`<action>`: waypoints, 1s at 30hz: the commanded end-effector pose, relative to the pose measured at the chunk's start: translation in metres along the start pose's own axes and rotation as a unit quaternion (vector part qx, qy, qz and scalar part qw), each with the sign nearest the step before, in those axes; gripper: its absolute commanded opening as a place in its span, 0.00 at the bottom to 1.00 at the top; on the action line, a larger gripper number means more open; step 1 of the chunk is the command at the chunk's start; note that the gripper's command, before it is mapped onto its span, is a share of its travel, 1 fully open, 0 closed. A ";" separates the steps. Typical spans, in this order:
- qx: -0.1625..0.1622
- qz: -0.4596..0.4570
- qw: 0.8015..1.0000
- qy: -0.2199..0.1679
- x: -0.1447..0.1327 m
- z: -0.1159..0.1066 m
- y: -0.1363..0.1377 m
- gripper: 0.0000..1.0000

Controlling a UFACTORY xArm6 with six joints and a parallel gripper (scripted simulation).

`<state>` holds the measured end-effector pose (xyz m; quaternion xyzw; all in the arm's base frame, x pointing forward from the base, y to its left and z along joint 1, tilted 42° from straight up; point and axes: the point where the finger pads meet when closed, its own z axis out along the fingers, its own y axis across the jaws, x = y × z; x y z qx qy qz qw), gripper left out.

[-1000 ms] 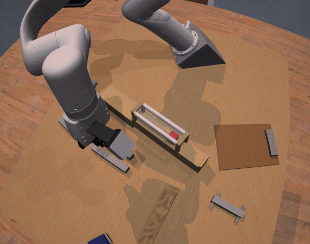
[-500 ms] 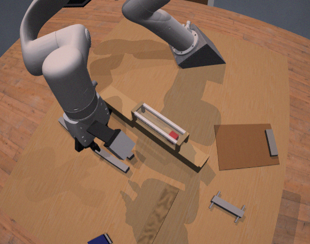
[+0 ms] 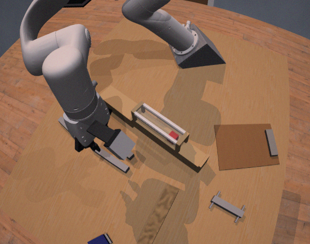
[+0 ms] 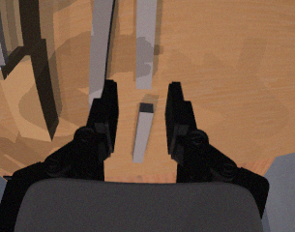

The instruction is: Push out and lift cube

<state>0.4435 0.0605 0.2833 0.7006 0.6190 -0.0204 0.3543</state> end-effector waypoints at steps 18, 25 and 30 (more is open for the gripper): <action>0.000 0.000 1.000 0.001 0.000 0.054 0.002 0.38; 0.000 0.000 1.000 0.001 0.000 0.088 0.003 0.38; 0.000 0.000 1.000 0.001 0.000 0.089 0.003 0.38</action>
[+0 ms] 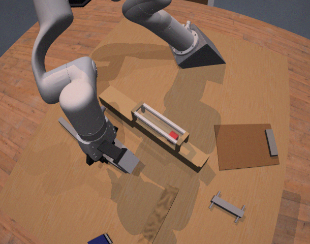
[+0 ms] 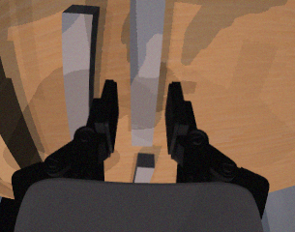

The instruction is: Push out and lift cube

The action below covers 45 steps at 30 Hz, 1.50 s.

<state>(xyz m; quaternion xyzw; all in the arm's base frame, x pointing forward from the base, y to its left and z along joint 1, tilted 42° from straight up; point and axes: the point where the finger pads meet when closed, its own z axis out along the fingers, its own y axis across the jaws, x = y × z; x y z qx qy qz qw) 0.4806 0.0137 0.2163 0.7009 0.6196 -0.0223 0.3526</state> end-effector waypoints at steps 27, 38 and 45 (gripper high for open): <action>-0.002 0.001 1.000 0.001 0.000 0.025 0.002 0.38; -0.002 0.001 1.000 0.001 0.000 0.025 0.002 0.00; -0.002 0.001 1.000 0.001 0.000 0.025 0.002 0.00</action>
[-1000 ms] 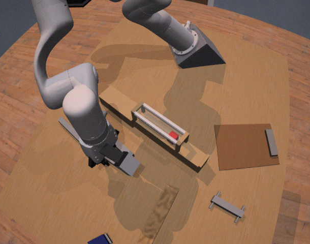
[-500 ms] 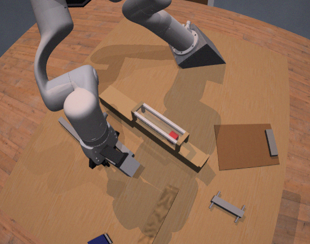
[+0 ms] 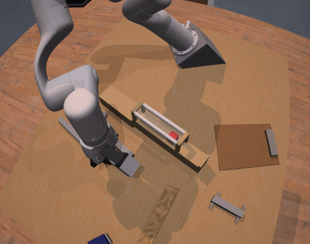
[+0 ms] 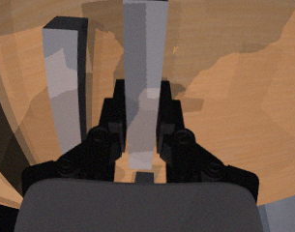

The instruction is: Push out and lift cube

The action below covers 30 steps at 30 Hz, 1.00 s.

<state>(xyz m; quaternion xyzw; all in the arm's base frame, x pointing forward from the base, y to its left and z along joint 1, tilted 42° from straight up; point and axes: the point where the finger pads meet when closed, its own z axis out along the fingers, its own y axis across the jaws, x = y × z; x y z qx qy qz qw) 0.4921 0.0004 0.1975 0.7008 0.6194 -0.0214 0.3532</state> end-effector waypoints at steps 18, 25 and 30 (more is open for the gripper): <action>-0.001 0.000 1.000 0.001 0.000 -0.001 0.001 0.00; -0.001 0.000 1.000 0.001 0.000 -0.011 0.001 0.00; -0.001 0.000 1.000 0.001 0.000 -0.062 0.001 0.00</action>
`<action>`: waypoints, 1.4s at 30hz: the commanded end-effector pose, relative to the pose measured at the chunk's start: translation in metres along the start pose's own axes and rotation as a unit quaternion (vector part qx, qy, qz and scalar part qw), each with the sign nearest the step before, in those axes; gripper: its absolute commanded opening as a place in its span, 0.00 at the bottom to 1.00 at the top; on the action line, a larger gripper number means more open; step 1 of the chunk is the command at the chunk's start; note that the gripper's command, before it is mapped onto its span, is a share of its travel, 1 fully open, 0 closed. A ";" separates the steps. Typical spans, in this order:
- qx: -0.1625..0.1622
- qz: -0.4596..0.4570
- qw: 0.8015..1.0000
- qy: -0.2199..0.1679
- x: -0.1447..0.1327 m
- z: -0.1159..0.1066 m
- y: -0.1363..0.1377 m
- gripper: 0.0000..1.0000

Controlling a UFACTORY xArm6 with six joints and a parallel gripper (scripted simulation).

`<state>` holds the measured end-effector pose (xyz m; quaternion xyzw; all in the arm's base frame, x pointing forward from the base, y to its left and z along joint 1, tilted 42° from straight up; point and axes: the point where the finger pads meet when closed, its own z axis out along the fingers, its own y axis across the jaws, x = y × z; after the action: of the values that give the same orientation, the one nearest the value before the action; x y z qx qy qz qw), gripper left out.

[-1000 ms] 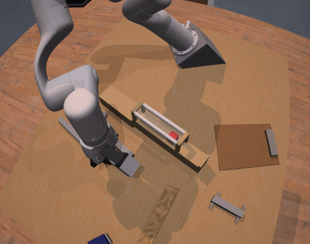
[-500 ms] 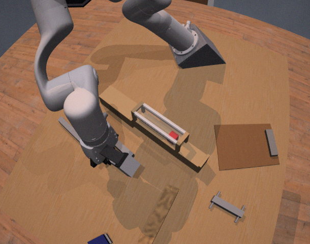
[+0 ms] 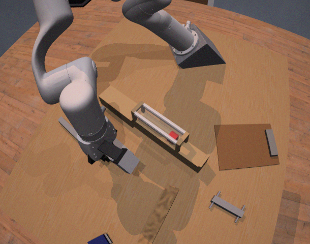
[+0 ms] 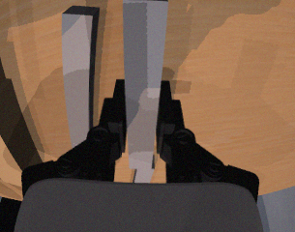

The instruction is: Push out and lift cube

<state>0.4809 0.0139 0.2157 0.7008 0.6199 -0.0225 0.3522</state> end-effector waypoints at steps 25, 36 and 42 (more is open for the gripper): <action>-0.003 0.004 1.000 0.000 -0.005 -0.094 -0.005 0.00; -0.003 0.065 0.998 0.001 -0.069 -0.093 -0.142 0.00; -0.003 0.067 0.998 0.001 -0.078 -0.090 -0.168 0.00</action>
<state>0.2973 -0.0072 0.2333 0.7433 0.5694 -0.0141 0.3509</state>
